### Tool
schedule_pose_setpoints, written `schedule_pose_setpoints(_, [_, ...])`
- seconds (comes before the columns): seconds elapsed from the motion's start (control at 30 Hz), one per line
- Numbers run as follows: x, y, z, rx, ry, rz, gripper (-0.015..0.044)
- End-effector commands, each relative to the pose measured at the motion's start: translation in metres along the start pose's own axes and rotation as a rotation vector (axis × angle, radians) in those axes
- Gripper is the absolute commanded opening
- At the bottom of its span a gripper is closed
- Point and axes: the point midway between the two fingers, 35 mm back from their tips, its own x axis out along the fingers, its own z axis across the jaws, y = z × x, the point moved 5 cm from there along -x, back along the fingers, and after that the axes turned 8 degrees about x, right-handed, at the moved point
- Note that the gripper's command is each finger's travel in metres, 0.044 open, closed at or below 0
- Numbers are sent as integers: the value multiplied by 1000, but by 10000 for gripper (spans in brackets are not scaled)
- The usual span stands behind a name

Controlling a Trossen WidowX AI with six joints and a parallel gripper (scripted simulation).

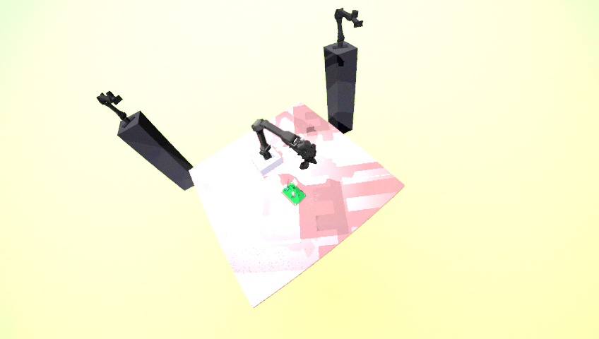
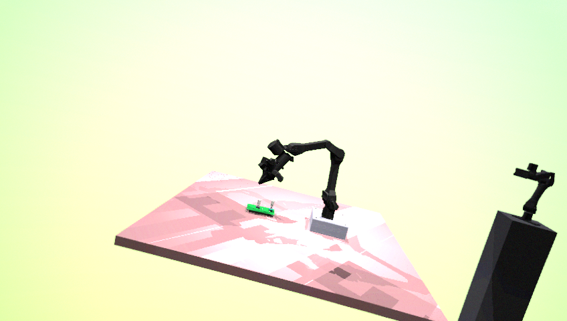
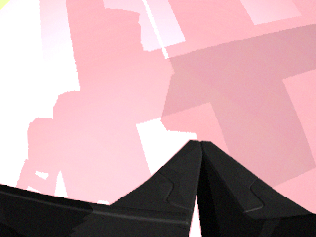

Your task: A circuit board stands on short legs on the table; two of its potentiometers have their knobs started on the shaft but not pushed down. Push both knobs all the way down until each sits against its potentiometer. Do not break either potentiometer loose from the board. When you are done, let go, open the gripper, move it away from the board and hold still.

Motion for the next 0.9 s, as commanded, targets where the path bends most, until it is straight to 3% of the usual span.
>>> schedule_pose_setpoints(0.0, [4,25,-40,78,82,121,0])
schedule_pose_setpoints(0.63, [-29,138,-161,450,278,588,0])
schedule_pose_setpoints(0.87, [-31,142,-164,462,281,604,0])
